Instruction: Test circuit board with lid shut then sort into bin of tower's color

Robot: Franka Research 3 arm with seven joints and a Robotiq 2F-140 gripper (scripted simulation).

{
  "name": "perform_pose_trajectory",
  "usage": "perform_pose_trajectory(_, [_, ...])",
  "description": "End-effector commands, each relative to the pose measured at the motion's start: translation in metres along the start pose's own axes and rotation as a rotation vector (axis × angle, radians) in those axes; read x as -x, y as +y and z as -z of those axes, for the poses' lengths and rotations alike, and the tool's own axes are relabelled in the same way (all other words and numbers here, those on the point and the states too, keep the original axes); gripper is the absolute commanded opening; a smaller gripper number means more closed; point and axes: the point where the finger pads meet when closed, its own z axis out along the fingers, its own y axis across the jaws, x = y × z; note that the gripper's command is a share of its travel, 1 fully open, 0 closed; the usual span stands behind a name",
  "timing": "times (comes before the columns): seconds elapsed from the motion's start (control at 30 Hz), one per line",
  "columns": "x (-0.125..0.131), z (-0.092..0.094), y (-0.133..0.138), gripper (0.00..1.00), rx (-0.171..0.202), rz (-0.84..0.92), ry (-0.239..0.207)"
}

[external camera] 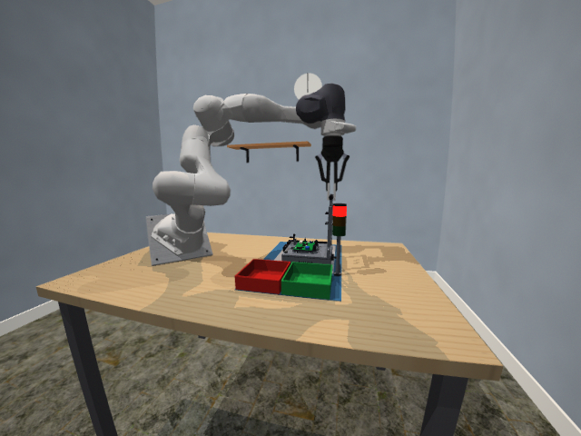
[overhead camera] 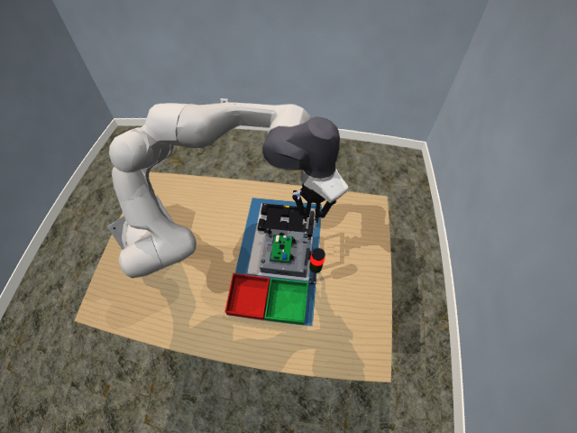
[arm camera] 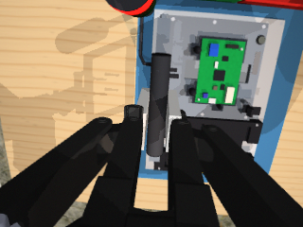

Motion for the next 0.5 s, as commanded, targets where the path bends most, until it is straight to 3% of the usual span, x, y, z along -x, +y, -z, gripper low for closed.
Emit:
perform_pose_trajectory(0.0, [0.002,0.0,0.0,0.0,-0.003,0.001,-0.002])
perform_pose_trajectory(0.23, [0.002,0.0,-0.002,0.0,-0.003,0.001,-0.002])
perform_pose_trajectory(0.47, [0.002,-0.001,-0.022,0.0,-0.003,0.001,-0.002])
